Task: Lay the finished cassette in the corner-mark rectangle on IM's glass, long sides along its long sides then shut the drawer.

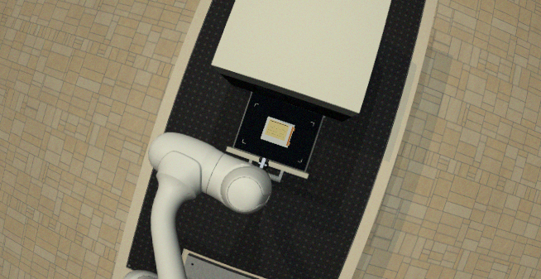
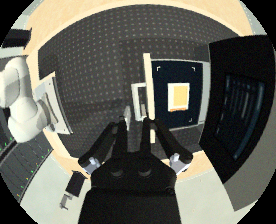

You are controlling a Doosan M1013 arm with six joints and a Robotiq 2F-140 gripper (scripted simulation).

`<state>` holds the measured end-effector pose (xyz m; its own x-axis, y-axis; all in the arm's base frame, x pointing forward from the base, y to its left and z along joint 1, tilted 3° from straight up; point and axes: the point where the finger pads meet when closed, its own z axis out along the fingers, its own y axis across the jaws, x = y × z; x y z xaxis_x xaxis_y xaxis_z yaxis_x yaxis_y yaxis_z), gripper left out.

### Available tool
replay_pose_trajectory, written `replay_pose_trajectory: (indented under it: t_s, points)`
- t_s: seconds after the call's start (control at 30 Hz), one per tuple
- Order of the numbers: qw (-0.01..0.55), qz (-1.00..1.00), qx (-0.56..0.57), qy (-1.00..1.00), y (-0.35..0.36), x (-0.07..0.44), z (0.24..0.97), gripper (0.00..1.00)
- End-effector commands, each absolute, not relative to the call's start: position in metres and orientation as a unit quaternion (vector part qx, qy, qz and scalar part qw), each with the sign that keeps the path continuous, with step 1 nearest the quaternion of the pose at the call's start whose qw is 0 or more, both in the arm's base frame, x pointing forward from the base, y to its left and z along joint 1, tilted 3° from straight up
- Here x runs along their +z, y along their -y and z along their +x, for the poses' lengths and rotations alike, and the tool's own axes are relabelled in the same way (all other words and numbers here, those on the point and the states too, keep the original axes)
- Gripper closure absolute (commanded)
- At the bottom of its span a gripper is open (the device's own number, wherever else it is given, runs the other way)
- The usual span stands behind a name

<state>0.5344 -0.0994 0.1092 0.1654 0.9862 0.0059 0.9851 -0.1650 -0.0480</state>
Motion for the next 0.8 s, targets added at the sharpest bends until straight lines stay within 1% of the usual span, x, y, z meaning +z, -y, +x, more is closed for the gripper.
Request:
replay_pose_trajectory:
  t_s: [0.0, 0.77]
  points:
    - [0.02, -0.763, 0.013, 0.646, 0.099, 0.109, 0.534, 0.73]
    - [0.02, -0.763, 0.013, 0.646, 0.099, 0.088, 0.533, 0.73]
